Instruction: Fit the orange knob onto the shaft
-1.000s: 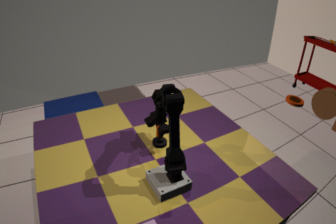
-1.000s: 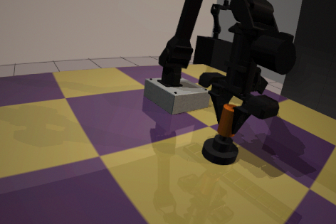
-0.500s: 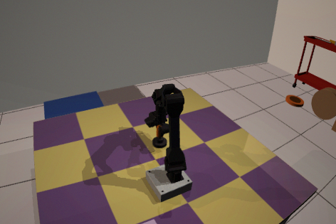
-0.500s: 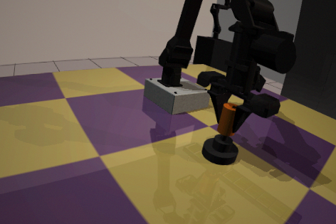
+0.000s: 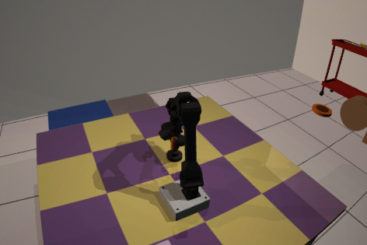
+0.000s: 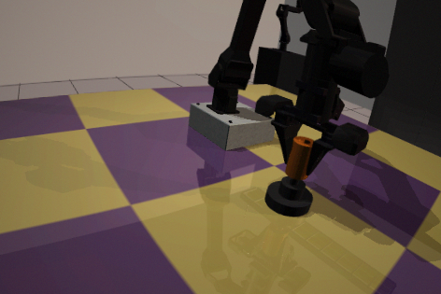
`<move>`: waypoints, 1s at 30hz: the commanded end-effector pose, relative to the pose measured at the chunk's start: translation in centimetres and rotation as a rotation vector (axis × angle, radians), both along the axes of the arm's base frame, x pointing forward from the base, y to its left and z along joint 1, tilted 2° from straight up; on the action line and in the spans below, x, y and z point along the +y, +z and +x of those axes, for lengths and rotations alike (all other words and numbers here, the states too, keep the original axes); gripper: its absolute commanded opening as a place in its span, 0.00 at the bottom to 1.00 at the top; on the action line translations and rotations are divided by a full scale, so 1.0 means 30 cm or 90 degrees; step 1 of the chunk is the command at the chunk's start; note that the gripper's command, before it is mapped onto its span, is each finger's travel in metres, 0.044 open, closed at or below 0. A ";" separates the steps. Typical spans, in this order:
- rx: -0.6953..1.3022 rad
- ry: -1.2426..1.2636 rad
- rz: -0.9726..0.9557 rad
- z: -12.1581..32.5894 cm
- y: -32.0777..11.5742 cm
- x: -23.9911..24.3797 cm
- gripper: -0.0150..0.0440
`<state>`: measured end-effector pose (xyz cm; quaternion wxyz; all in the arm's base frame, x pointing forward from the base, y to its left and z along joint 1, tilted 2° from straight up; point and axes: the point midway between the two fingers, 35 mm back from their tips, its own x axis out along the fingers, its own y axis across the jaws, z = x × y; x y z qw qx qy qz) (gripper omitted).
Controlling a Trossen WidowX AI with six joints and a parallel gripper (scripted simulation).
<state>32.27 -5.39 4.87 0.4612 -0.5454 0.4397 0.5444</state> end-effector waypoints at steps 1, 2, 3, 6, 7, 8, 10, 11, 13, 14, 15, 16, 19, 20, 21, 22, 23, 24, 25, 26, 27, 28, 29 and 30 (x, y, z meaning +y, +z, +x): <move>-0.002 0.003 -0.002 -0.001 -0.004 -0.001 0.25; -0.002 0.003 -0.002 -0.001 -0.006 -0.001 0.25; -0.002 0.003 -0.002 -0.001 -0.007 -0.001 0.25; -0.002 0.003 -0.002 -0.001 -0.005 -0.001 0.25; -0.002 0.003 -0.002 -0.001 -0.005 -0.001 0.25; -0.002 0.003 -0.002 -0.001 -0.005 -0.001 0.25; -0.002 0.003 -0.002 -0.001 -0.005 -0.001 0.25; -0.002 0.003 -0.002 -0.001 -0.005 -0.001 0.25; -0.002 0.003 -0.002 -0.001 -0.005 -0.001 0.25; -0.002 0.003 -0.002 -0.001 -0.005 -0.001 0.25; -0.002 0.003 -0.002 -0.001 -0.005 -0.001 0.25; -0.002 0.003 -0.002 -0.001 -0.005 -0.001 0.25; -0.002 0.003 -0.002 -0.001 -0.005 -0.001 0.25; -0.002 -0.004 -0.002 -0.001 -0.006 -0.001 0.25; -0.002 -0.009 -0.002 -0.001 -0.007 -0.001 0.25; -0.002 -0.011 -0.002 -0.001 -0.007 -0.001 0.25; -0.002 -0.011 -0.002 -0.001 -0.007 -0.001 0.25; -0.002 -0.016 -0.002 -0.001 -0.007 -0.001 0.25; -0.001 -0.027 -0.002 -0.001 -0.007 -0.001 0.25; -0.001 -0.033 -0.001 -0.001 -0.008 -0.001 0.25; -0.001 -0.033 -0.001 -0.001 -0.008 -0.001 0.25; -0.001 -0.033 -0.001 -0.001 -0.008 -0.001 0.25; -0.001 -0.033 -0.001 -0.001 -0.008 -0.001 0.25; -0.001 -0.033 -0.001 -0.001 -0.008 -0.001 0.25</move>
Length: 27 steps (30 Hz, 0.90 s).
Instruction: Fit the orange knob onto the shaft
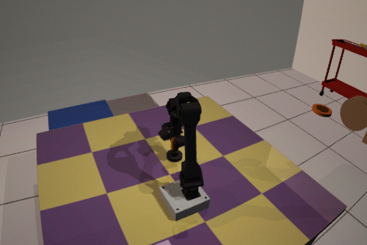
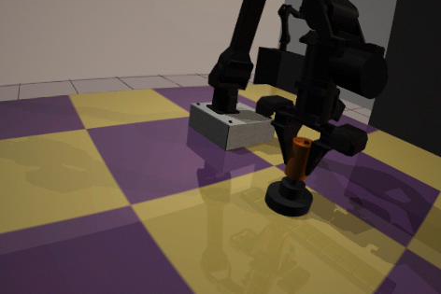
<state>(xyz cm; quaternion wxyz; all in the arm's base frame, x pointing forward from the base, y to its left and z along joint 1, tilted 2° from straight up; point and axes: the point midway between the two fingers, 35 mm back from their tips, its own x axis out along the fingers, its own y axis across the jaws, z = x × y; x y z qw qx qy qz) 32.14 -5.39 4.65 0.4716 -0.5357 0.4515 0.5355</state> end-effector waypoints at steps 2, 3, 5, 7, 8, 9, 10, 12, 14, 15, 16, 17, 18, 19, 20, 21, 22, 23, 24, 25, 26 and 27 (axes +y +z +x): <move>-0.003 -0.007 -0.001 0.003 0.000 -0.001 0.25; -0.003 -0.007 -0.001 0.003 0.000 -0.001 0.25; -0.003 -0.007 -0.001 0.003 0.000 -0.001 0.25; -0.003 -0.007 -0.001 0.003 0.000 -0.001 0.25; -0.003 -0.007 -0.001 0.003 0.000 -0.001 0.25; -0.003 -0.007 -0.001 0.003 0.000 -0.001 0.25; -0.003 -0.007 -0.001 0.003 0.000 -0.001 0.25; -0.003 -0.007 -0.001 0.003 0.000 -0.001 0.25; -0.003 0.007 -0.002 0.003 0.006 -0.001 0.25; -0.003 0.022 -0.002 0.004 0.014 -0.001 0.25; -0.004 0.028 -0.002 0.006 0.020 -0.001 0.25; -0.004 0.029 -0.002 0.007 0.024 -0.001 0.25; -0.004 0.029 -0.002 0.009 0.026 -0.001 0.25; -0.004 0.037 -0.002 0.010 0.027 -0.001 0.25; -0.004 0.047 -0.002 0.011 0.028 -0.001 0.25; -0.004 0.058 -0.003 0.010 0.028 -0.001 0.25; -0.004 0.063 -0.003 0.011 0.026 -0.001 0.25; -0.004 0.063 -0.003 0.013 0.024 -0.001 0.25; -0.004 0.063 -0.003 0.015 0.021 -0.001 0.25; -0.004 0.063 -0.003 0.015 0.018 -0.001 0.25; -0.004 0.063 -0.003 0.015 0.015 -0.001 0.25; -0.004 0.063 -0.003 0.014 0.014 -0.001 0.25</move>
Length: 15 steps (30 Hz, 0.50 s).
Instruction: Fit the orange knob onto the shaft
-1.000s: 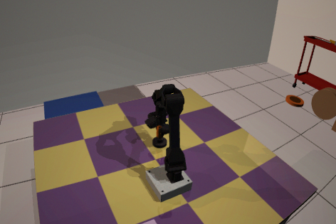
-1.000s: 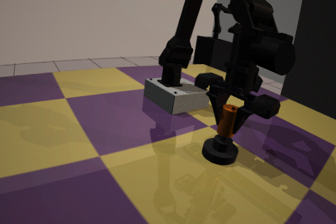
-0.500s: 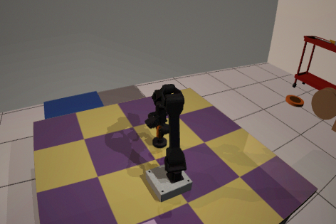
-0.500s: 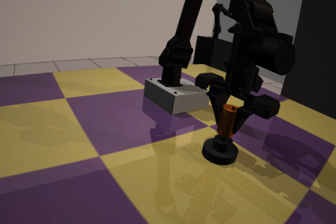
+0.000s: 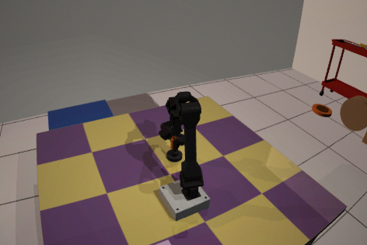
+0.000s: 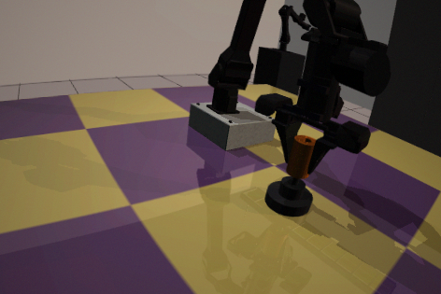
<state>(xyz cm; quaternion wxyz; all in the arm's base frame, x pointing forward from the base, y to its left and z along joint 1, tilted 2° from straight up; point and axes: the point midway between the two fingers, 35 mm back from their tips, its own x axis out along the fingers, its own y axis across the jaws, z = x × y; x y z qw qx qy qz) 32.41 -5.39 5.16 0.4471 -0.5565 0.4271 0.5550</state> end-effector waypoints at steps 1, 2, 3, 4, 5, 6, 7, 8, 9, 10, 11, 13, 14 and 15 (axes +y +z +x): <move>-0.003 0.006 -0.001 0.005 -0.004 -0.001 0.25; -0.003 0.006 -0.001 0.005 -0.005 -0.001 0.25; -0.003 0.006 -0.001 0.005 -0.006 -0.001 0.25; -0.003 0.006 -0.001 0.005 -0.007 -0.001 0.25; -0.003 0.006 -0.001 0.005 -0.007 -0.001 0.25; -0.003 0.006 -0.001 0.003 -0.008 -0.001 0.25; -0.003 0.006 -0.001 0.002 -0.009 -0.001 0.25; -0.003 0.006 -0.001 0.001 -0.011 -0.001 0.25; -0.003 0.006 -0.001 -0.001 -0.012 0.000 0.25; -0.003 0.006 -0.001 -0.003 -0.014 0.000 0.25; -0.003 0.006 -0.001 -0.003 -0.012 0.000 0.25; -0.003 0.006 -0.001 -0.003 -0.012 0.000 0.25; -0.003 0.006 -0.001 -0.003 -0.012 0.000 0.25; -0.003 0.006 -0.001 -0.003 -0.012 0.000 0.25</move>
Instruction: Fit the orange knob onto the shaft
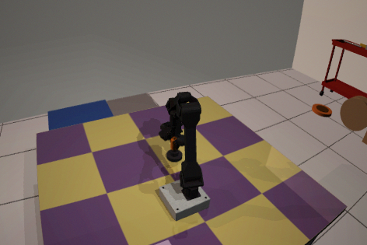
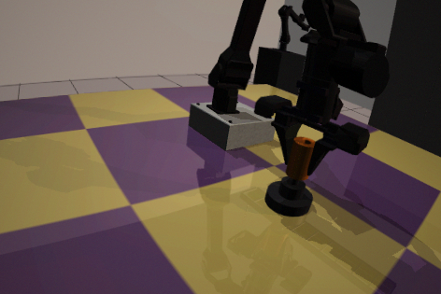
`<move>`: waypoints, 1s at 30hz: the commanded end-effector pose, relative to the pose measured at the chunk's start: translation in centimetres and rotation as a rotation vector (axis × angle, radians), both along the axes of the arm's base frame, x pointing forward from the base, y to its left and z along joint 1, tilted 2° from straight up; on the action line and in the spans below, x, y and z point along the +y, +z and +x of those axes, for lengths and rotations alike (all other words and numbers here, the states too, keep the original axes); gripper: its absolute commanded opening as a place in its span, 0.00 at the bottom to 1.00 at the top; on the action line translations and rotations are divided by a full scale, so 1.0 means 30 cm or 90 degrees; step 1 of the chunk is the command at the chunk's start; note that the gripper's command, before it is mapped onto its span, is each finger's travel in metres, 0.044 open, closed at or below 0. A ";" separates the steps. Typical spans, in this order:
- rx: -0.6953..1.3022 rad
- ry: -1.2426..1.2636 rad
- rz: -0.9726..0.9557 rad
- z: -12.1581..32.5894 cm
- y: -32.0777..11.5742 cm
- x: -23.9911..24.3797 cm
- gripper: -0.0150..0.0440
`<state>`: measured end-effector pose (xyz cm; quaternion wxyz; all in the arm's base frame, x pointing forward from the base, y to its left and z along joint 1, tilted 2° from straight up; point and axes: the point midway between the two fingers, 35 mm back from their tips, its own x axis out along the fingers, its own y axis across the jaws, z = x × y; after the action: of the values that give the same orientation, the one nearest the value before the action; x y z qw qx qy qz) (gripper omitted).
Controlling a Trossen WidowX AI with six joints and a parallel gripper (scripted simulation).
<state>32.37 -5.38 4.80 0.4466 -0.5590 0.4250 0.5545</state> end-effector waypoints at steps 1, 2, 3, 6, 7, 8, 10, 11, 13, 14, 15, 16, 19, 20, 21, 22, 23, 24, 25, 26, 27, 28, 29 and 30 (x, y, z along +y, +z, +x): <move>0.000 0.003 -0.001 -0.004 0.003 0.000 0.25; 0.000 0.003 -0.001 -0.006 0.006 0.000 0.25; 0.000 0.003 -0.001 -0.008 0.010 0.000 0.25; 0.000 0.003 -0.001 -0.012 0.016 -0.001 0.25; 0.000 0.011 -0.001 -0.012 0.017 -0.001 0.25; 0.000 0.020 -0.001 -0.011 0.018 -0.001 0.25; 0.000 0.036 -0.002 -0.011 0.021 -0.001 0.25; 0.000 0.036 -0.002 -0.011 0.021 -0.001 0.25; 0.000 0.036 -0.002 -0.009 0.020 -0.001 0.25; 0.000 0.036 -0.002 -0.008 0.019 -0.001 0.25; -0.001 0.036 -0.002 -0.006 0.018 -0.002 0.25; -0.001 0.036 -0.002 -0.005 0.017 -0.002 0.25; -0.001 0.036 -0.002 0.001 0.012 -0.002 0.25; -0.001 0.036 -0.002 0.002 0.010 -0.002 0.25; -0.001 0.036 -0.002 0.002 0.008 -0.001 0.25; -0.001 0.036 -0.002 0.003 0.007 -0.001 0.25; -0.001 0.036 -0.002 0.003 0.005 -0.001 0.25; -0.001 0.036 -0.002 0.003 0.004 -0.001 0.25; -0.001 0.036 -0.002 0.002 0.002 -0.001 0.25; -0.001 0.036 -0.002 0.001 0.001 -0.001 0.25; -0.001 0.036 -0.002 0.001 0.000 -0.001 0.25; -0.001 0.036 -0.002 0.001 0.000 -0.001 0.25; -0.001 0.036 -0.002 0.000 -0.001 -0.001 0.25; -0.001 0.036 -0.002 0.000 0.001 -0.001 0.25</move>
<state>32.35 -5.39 4.83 0.4314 -0.5698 0.4107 0.5662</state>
